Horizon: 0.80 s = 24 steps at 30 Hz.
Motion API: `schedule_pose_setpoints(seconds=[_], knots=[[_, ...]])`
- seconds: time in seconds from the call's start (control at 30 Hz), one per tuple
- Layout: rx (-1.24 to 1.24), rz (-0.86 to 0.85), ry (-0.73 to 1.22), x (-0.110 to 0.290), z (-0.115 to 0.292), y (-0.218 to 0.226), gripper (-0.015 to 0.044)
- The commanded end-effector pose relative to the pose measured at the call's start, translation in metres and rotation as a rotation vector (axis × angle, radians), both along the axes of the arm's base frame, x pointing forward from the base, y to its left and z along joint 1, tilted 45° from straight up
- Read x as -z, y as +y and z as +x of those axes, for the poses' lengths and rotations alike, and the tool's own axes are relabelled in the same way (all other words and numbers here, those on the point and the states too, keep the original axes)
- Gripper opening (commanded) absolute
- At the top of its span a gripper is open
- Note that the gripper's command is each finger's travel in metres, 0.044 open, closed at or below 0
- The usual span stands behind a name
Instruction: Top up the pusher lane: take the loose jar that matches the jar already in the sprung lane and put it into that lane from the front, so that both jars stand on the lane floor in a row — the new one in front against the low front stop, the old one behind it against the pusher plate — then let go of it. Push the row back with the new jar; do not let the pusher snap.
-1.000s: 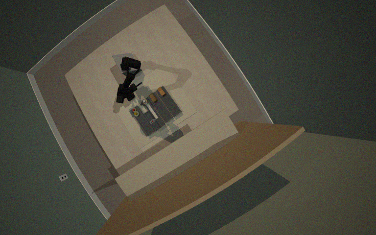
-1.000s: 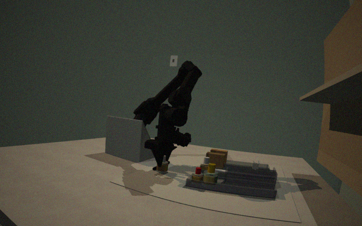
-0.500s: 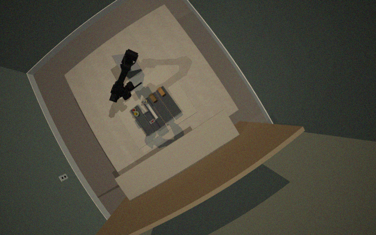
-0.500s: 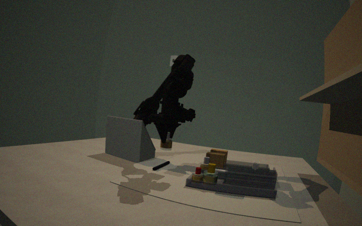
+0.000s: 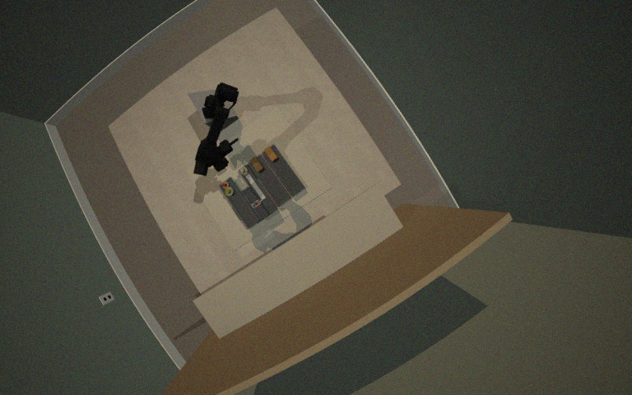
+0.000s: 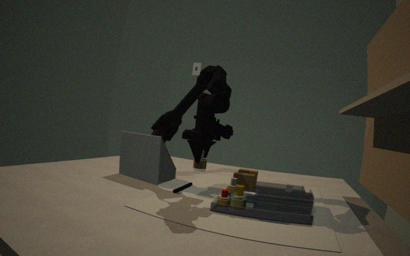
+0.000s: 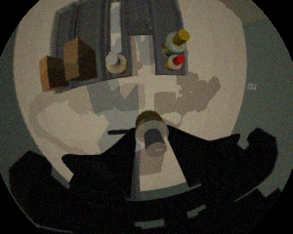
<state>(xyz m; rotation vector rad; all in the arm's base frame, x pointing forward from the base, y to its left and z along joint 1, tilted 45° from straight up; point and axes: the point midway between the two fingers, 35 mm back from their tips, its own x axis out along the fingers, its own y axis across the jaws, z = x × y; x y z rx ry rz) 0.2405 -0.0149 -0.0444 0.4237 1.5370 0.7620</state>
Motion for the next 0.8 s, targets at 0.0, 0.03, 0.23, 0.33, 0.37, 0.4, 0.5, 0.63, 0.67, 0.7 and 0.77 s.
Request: schedule_pose_setpoints(seconds=[0.0, 0.03, 0.23, 0.33, 0.37, 0.4, 0.5, 0.63, 0.67, 0.7, 0.77], knots=[[0.001, 0.001, -0.012, -0.003, 0.014, 0.014, 0.0], [0.0, 0.002, -0.014, -0.004, 0.017, 0.018, 0.0], [-0.011, 0.012, -0.023, -0.008, 0.032, 0.046, 0.0], [-0.017, 0.021, -0.026, -0.011, 0.039, 0.061, 0.0], [-0.02, 0.024, -0.027, -0.012, 0.041, 0.066, 0.0], [-0.022, 0.027, -0.028, -0.013, 0.043, 0.07, 0.0], [-0.024, 0.029, -0.028, -0.014, 0.044, 0.073, 0.0], [-0.024, 0.029, -0.028, -0.009, 0.043, 0.078, 0.0], [-0.024, 0.029, -0.028, -0.007, 0.043, 0.08, 0.0], [-0.024, 0.03, -0.028, -0.004, 0.043, 0.083, 0.0], [-0.024, 0.03, -0.028, 0.001, 0.041, 0.088, 0.0]])
